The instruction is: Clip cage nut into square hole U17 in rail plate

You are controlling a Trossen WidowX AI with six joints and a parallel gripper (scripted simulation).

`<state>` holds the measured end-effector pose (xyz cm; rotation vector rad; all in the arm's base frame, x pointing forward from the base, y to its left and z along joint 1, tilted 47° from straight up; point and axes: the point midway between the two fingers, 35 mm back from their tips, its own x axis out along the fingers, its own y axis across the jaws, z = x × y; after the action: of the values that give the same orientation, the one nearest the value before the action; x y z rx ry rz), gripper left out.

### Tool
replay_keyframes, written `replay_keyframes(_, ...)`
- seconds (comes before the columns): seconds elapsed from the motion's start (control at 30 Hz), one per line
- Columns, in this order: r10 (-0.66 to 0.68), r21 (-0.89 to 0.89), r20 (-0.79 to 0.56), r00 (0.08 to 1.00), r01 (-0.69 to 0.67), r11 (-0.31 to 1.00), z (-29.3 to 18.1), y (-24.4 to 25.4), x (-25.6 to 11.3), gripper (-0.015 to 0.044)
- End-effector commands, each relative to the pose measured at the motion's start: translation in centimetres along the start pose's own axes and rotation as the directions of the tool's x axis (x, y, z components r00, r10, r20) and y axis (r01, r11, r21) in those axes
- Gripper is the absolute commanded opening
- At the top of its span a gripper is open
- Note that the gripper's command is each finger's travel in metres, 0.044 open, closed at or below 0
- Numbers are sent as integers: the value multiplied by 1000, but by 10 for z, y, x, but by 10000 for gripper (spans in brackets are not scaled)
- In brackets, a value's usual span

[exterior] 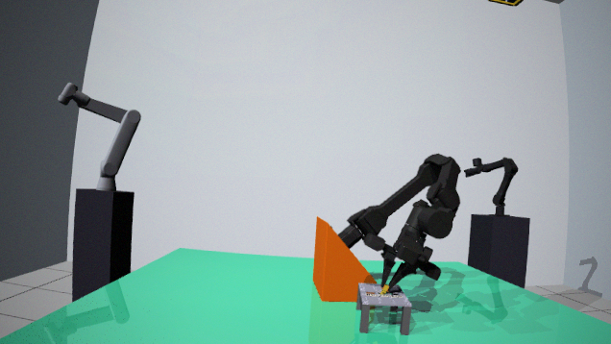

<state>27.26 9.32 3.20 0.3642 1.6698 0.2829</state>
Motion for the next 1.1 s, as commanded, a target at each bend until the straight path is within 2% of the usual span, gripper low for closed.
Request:
replay_keyframes(0.0,-9,3,-1,1000,9,1000,0,0,0,34)
replay_keyframes(1.07,-54,3,-1,999,54,999,0,5,-1,34)
